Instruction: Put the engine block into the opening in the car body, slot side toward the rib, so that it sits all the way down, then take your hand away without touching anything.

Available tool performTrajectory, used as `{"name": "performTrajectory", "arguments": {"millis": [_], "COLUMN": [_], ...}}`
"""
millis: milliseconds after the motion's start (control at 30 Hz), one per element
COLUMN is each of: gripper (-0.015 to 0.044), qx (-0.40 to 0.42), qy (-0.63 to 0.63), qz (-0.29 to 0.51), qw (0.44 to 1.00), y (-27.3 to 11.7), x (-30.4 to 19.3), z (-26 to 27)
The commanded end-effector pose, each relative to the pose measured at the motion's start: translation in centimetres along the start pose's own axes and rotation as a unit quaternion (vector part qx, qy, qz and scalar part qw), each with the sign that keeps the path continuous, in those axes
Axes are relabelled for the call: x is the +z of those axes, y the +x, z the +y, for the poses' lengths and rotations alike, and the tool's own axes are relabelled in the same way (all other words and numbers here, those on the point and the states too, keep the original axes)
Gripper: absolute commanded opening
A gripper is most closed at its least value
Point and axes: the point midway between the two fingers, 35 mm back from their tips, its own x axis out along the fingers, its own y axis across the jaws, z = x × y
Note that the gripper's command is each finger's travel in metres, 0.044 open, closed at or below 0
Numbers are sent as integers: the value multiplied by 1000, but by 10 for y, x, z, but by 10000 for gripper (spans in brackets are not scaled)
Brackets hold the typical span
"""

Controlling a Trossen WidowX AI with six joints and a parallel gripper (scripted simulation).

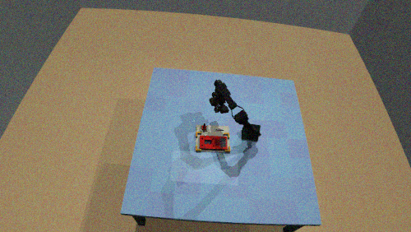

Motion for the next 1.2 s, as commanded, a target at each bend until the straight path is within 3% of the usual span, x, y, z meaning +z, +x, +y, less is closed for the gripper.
{"name": "performTrajectory", "arguments": {"millis": [0,467,1167], "gripper": [0,0,0], "qx": [2,-3,-3], "qy": [2,1,1], "qz": [-62,-270,-273], "qw": [998,963,962], "y": [1,4,39], "x": [-6,-21,-27], "z": [0,0,0]}}
